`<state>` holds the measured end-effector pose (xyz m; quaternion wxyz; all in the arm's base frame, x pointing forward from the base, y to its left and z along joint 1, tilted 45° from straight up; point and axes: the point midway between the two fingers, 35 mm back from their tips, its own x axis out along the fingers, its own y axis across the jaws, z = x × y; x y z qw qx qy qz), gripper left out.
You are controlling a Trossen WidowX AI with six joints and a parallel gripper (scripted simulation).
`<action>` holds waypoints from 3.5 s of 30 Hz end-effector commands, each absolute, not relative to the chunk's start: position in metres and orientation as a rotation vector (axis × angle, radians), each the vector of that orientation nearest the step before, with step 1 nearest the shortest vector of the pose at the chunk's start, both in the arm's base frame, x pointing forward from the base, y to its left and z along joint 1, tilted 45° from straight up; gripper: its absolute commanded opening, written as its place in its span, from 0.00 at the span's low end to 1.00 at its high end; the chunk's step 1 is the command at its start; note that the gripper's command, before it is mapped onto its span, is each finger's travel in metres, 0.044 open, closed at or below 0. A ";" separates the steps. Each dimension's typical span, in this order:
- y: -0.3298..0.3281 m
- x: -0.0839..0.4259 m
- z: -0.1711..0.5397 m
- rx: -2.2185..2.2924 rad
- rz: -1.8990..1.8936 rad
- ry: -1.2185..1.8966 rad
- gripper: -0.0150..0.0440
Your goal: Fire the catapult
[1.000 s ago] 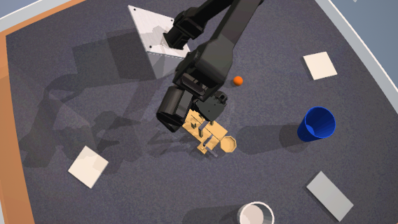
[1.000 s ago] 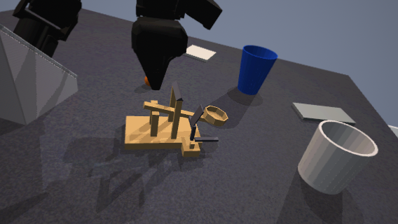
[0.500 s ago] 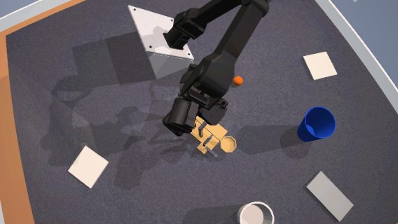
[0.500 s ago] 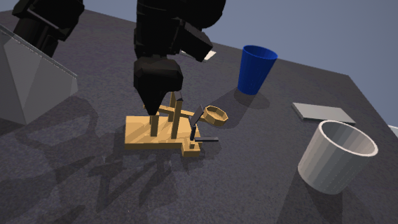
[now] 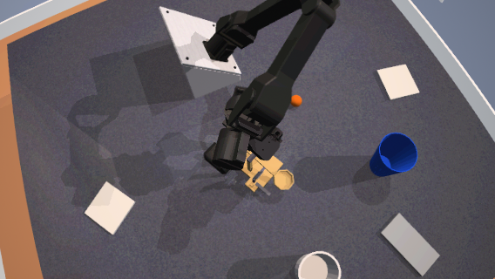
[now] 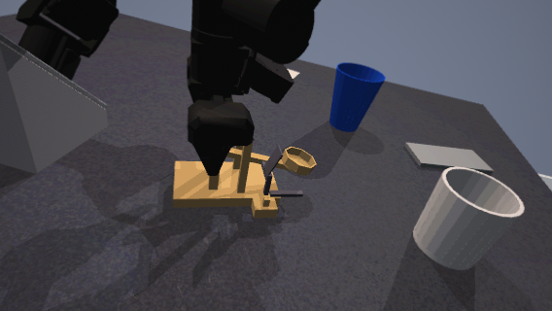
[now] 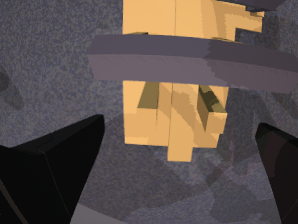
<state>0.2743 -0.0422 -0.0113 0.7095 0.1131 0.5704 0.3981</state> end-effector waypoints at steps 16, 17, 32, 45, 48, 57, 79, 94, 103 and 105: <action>-0.019 0.272 -0.033 0.264 0.888 1.268 1.00; -0.019 0.272 -0.034 0.264 0.888 1.268 1.00; -0.021 0.274 -0.032 0.253 0.887 1.265 0.52; -0.056 0.272 0.004 0.251 0.890 1.266 0.25; -0.054 0.273 0.005 0.188 0.938 1.228 0.25; -0.049 0.276 0.009 -0.057 1.116 1.064 0.25; -0.048 0.296 0.008 -0.450 1.359 0.762 0.25; -0.034 0.298 -0.006 -0.450 1.359 0.762 0.25; -0.024 0.298 -0.017 -0.450 1.359 0.762 0.25; -0.021 0.298 -0.019 -0.449 1.359 0.761 0.25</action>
